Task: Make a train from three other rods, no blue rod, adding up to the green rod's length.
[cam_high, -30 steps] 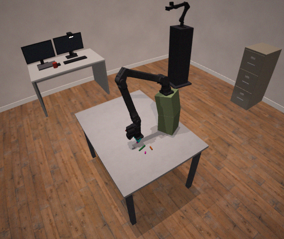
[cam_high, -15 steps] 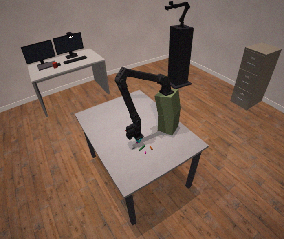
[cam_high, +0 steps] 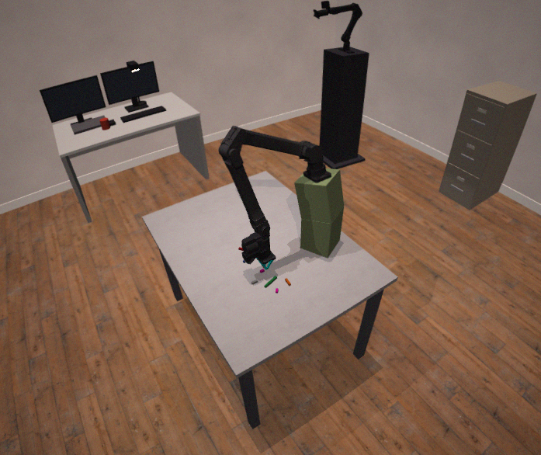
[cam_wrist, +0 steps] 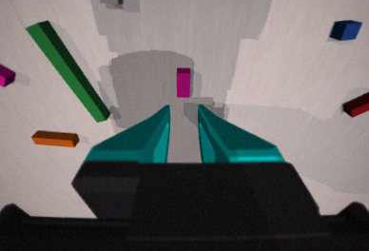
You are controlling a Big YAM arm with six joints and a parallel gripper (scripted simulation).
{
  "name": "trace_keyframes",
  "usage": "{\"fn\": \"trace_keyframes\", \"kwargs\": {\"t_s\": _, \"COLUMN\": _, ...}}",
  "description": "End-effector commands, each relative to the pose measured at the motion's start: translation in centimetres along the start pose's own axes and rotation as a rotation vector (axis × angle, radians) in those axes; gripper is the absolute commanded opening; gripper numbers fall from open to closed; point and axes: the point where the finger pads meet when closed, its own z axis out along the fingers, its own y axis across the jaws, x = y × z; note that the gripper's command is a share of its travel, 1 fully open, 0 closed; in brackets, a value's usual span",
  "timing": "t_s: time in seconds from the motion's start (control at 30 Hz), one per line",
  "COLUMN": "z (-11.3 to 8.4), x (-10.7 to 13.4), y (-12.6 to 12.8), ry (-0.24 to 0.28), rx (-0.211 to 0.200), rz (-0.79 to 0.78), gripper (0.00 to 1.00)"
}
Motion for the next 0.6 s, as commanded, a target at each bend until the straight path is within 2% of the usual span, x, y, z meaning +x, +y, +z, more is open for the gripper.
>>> {"fn": "trace_keyframes", "kwargs": {"t_s": 0.0, "z": -2.9, "x": -1.3, "y": 0.4, "ry": -0.025, "rx": 0.001, "rz": -0.004, "gripper": 0.24}}
{"fn": "trace_keyframes", "kwargs": {"t_s": 0.33, "z": -7.8, "x": -1.3, "y": 0.4, "ry": -0.029, "rx": 0.001, "rz": -0.003, "gripper": 0.24}}
{"fn": "trace_keyframes", "kwargs": {"t_s": 0.57, "z": -8.8, "x": -1.3, "y": 0.5, "ry": -0.030, "rx": 0.000, "rz": -0.003, "gripper": 0.24}}
